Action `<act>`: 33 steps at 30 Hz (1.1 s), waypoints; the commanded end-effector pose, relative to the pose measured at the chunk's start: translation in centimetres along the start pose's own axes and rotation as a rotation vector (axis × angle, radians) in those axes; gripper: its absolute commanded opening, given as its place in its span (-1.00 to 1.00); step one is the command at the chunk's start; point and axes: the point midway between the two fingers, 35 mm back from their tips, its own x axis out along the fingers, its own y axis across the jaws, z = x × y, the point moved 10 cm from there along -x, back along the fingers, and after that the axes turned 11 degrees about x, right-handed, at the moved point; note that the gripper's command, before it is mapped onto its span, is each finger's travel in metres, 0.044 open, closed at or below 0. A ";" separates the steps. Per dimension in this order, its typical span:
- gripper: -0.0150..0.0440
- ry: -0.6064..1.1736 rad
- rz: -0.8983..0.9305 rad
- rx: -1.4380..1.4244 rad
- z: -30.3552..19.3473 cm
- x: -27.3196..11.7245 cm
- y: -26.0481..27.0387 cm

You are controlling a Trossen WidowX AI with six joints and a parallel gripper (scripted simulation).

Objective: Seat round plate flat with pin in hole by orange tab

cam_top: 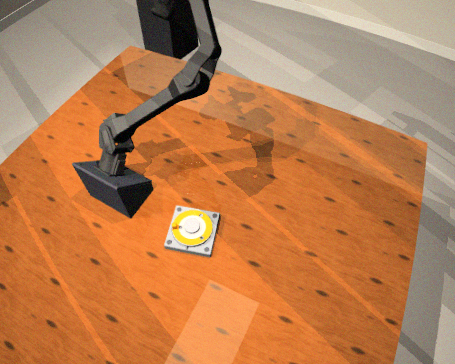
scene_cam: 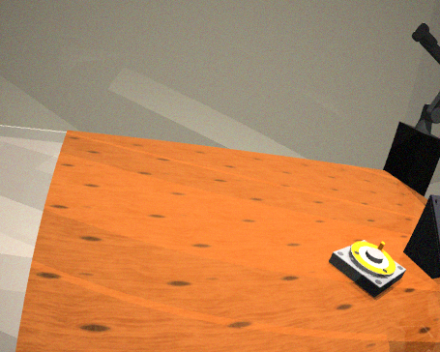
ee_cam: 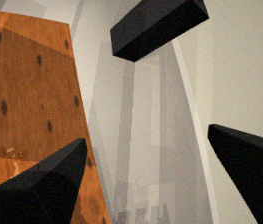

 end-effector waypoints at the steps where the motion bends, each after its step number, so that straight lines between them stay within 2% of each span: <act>1: 0.78 -0.012 0.006 -0.003 0.2 0.1 0.1; 6: 0.33 -0.315 0.164 -0.082 5.5 0.8 3.5; 10: -0.03 -0.444 0.235 -0.121 7.9 0.3 5.2; 15: -0.47 -0.722 0.390 -0.219 12.4 -2.2 9.2; 18: -0.49 -0.812 0.443 -0.265 13.7 -3.5 10.8; 24: -0.49 -1.081 0.595 -0.457 16.1 -8.9 15.9; 26: -0.49 -1.121 0.623 -0.477 16.2 -9.9 16.6; 33: -0.49 -1.380 0.815 -0.646 15.6 -16.8 21.0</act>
